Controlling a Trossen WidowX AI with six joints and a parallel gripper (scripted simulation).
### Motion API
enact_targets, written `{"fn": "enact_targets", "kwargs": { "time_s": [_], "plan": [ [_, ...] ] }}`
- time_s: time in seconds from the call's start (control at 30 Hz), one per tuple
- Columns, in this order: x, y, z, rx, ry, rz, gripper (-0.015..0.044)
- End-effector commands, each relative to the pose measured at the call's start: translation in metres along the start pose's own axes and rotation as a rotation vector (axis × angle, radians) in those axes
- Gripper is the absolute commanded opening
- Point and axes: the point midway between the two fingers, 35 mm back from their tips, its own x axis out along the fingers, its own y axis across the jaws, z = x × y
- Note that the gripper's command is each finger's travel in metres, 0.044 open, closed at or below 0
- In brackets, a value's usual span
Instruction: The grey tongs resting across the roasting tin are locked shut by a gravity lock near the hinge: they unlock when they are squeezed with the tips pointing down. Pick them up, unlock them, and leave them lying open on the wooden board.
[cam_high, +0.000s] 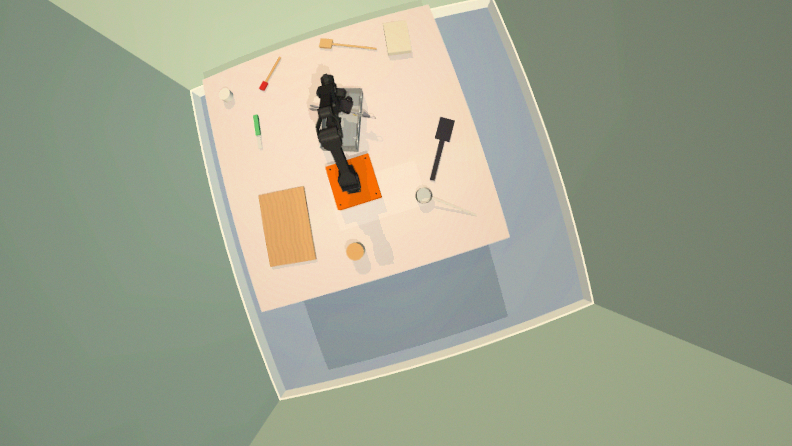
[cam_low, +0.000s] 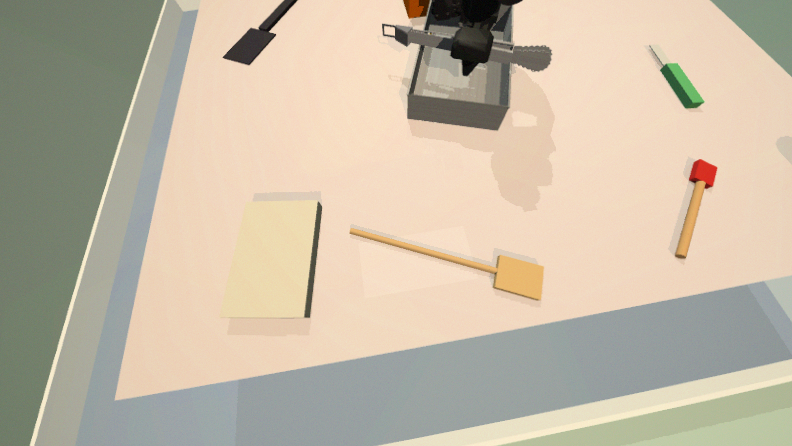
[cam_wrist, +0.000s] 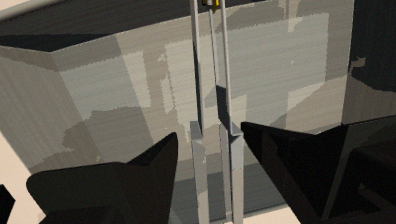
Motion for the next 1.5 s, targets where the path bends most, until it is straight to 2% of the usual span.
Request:
{"fn": "enact_targets", "kwargs": {
  "time_s": [0.0, 0.07, 0.57, 0.8, 1.0, 1.47],
  "plan": [
    [-0.001, 0.000, 0.000, 0.000, 0.000, 0.001, 0.0177],
    [-0.001, 0.000, 0.000, 0.000, 0.000, 0.001, 0.0125],
    [-0.001, 0.000, 0.000, 0.000, 0.000, 0.001, 0.0025],
    [-0.009, 0.001, 0.000, 0.001, 0.000, 0.001, -0.0150],
    [-0.074, 0.001, 0.000, 0.004, -0.001, -0.005, -0.0150],
    [-0.074, -0.001, -0.004, -0.070, -0.002, -0.008, -0.0150]
  ]
}}
